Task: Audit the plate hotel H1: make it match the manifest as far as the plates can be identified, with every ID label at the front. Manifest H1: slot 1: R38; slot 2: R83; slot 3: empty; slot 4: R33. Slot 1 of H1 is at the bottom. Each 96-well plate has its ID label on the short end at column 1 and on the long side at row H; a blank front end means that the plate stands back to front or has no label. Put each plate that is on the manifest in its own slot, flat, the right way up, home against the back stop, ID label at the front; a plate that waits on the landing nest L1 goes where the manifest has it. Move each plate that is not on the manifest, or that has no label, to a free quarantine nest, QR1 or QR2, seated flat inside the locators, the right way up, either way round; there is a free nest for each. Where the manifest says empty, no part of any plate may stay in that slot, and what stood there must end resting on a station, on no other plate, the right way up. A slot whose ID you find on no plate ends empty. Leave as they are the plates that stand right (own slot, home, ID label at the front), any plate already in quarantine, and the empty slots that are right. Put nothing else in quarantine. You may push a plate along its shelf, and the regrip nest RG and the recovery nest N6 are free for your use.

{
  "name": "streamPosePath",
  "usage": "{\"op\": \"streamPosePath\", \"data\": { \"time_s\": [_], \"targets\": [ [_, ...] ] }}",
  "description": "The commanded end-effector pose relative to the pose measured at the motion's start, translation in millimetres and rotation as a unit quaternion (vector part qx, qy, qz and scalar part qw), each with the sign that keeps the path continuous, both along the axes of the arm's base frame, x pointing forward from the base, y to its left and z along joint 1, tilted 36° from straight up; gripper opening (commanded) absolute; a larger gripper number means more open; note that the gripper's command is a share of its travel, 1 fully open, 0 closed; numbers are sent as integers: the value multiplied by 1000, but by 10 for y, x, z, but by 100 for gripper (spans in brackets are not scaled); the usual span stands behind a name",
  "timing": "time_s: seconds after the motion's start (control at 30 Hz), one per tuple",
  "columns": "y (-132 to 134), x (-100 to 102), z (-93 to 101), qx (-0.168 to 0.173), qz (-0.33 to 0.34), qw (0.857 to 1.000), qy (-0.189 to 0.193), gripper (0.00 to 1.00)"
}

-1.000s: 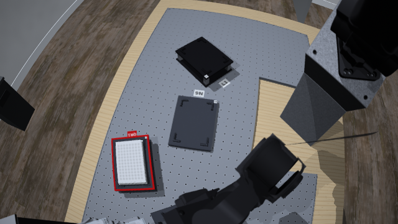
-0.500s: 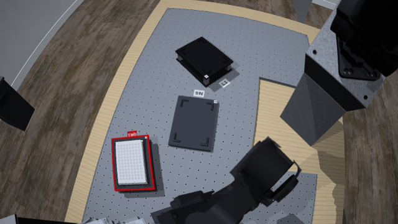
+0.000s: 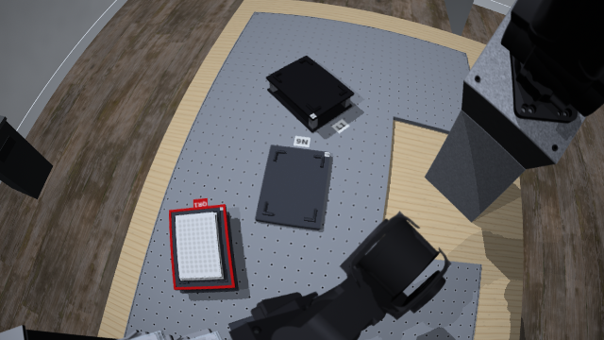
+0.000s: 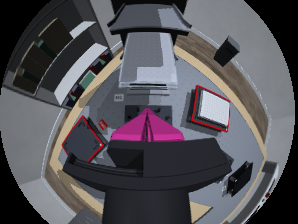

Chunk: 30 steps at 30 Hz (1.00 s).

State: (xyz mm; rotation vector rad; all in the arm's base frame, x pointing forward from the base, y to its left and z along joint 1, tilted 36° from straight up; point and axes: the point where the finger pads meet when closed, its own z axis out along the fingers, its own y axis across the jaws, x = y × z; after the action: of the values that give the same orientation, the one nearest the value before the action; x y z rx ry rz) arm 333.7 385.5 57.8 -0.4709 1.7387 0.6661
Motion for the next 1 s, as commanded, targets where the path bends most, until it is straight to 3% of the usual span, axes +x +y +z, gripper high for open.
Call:
{"op": "streamPosePath", "data": {
  "time_s": [0.0, 0.97],
  "targets": [
    [-36, 85, 140, 4, -7, 1000, -10, 0],
    [37, 206, 243, 4, -7, 1000, -11, 0]
  ]
}}
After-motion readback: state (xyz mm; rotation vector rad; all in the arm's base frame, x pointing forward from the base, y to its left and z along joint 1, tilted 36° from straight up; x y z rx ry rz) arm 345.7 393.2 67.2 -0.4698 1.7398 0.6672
